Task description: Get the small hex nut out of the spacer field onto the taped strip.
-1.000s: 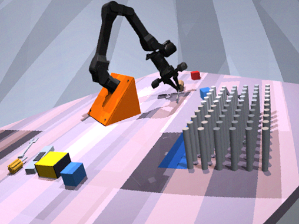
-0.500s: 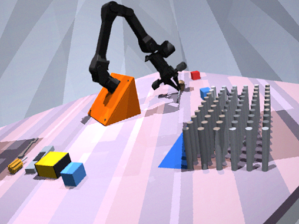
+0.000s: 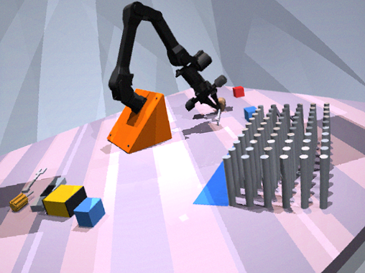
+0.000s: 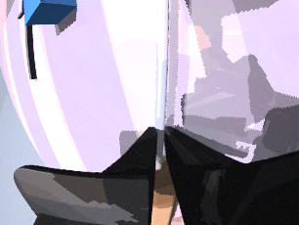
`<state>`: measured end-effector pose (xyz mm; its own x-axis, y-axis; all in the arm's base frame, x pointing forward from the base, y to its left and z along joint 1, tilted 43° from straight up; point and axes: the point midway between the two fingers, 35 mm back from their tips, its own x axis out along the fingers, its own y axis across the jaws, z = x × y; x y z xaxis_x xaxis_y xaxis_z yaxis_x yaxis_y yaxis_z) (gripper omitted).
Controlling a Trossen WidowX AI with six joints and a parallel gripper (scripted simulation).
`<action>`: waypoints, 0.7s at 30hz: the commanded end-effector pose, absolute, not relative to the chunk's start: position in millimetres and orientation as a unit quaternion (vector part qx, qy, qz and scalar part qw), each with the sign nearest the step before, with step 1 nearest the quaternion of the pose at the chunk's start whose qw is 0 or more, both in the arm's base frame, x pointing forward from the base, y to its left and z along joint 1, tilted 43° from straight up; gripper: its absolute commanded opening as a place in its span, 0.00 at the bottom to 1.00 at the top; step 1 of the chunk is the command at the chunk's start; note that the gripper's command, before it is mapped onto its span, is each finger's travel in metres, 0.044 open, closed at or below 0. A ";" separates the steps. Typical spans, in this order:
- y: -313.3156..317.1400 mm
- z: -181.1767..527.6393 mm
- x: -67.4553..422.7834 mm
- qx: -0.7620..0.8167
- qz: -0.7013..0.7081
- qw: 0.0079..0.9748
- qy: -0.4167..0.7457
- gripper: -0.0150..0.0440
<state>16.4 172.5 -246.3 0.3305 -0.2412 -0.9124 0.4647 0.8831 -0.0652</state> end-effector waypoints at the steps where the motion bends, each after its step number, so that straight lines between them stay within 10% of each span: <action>1: 165.9 -246.8 16.2 0.104 -0.219 0.809 0.536 0.25; 21: 165.7 -246.8 16.1 0.117 -0.196 0.812 0.538 0.25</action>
